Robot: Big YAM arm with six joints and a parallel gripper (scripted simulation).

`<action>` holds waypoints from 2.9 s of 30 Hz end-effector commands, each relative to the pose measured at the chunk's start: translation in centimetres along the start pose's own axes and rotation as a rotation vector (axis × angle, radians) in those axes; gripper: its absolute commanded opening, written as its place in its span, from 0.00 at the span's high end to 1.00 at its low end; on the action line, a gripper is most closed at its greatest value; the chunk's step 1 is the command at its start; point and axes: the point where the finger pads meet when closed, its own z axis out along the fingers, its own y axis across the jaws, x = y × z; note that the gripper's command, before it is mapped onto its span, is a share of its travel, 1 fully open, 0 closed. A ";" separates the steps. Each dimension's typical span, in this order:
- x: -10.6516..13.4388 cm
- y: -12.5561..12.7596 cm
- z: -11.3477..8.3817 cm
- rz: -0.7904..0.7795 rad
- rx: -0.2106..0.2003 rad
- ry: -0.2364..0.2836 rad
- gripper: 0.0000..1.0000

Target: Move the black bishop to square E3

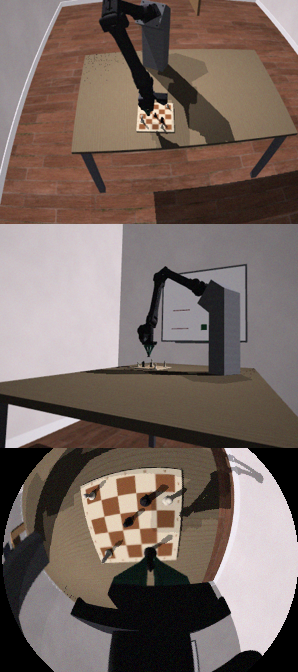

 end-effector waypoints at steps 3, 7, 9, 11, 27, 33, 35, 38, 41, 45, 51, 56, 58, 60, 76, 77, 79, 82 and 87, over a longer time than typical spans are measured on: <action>-0.7 -0.7 -3.9 0.006 0.012 -0.015 1.00; -0.4 -0.6 -4.3 0.009 0.010 -0.011 1.00; 0.2 1.2 -2.9 0.012 -0.033 0.001 1.00; -0.2 1.1 -3.0 0.001 -0.031 -0.005 1.00; -4.3 13.0 -3.8 -0.073 -0.019 -0.017 1.00; -2.7 10.3 -3.8 -0.031 0.029 0.006 1.00; -3.4 10.2 -4.0 -0.039 0.033 -0.004 1.00; -3.8 11.8 -3.3 -0.053 -0.001 -0.008 1.00; -3.8 12.7 -3.4 -0.062 -0.024 -0.009 1.00; -3.2 11.8 -2.8 -0.049 -0.003 0.001 1.00; -3.2 11.8 -1.2 -0.051 -0.003 -0.001 1.00; -3.2 11.9 1.0 -0.051 -0.003 -0.001 1.00; -3.2 11.9 1.0 -0.051 -0.003 -0.001 1.00; -3.2 11.9 2.0 -0.051 -0.003 -0.001 1.00; -3.1 10.1 5.6 -0.039 0.032 0.000 1.00; -3.2 10.6 5.9 -0.042 0.022 0.000 1.00; -3.3 11.3 6.1 -0.046 0.009 -0.002 1.00; -3.3 11.3 6.1 -0.046 0.008 -0.002 1.00; -3.3 11.3 6.1 -0.046 0.008 -0.002 1.00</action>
